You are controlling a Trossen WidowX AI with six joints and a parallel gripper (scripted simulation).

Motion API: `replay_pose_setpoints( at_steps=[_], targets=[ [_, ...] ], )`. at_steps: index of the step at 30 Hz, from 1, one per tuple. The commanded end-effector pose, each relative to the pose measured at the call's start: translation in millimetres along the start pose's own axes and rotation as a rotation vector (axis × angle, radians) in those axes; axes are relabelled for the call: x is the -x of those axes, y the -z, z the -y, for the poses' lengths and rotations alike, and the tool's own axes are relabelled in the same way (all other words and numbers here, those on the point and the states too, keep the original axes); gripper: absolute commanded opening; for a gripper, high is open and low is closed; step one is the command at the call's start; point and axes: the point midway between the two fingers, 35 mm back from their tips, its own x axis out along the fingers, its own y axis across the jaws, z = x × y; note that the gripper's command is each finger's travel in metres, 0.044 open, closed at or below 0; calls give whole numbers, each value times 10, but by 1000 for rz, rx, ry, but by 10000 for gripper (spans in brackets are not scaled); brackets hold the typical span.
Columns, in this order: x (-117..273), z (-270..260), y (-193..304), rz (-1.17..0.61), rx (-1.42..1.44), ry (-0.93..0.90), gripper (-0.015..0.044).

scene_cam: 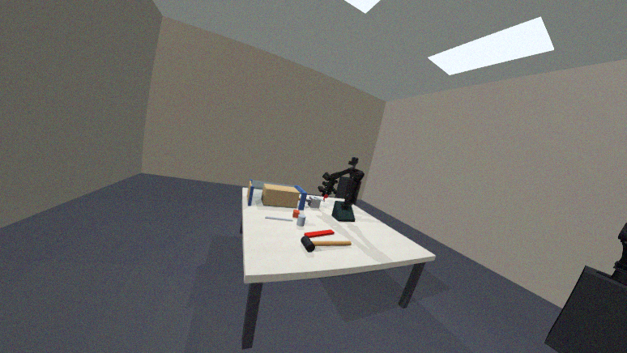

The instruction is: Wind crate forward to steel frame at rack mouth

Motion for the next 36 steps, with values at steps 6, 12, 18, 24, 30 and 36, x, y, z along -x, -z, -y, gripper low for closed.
replay_pose_setpoints(
  at_steps=[6, 12, 18, 24, 30, 36],
  targets=[
    [-60, 190, -110, 17, -14, 37, 0],
    [-80, 252, -161, 17, -14, 38, 0],
    [-103, 309, -217, 18, -14, 38, 0],
    [-127, 360, -277, 18, -14, 38, 0],
    [-152, 407, -341, 19, -14, 39, 0],
    [-180, 447, -407, 19, -14, 39, 0]
  ],
)
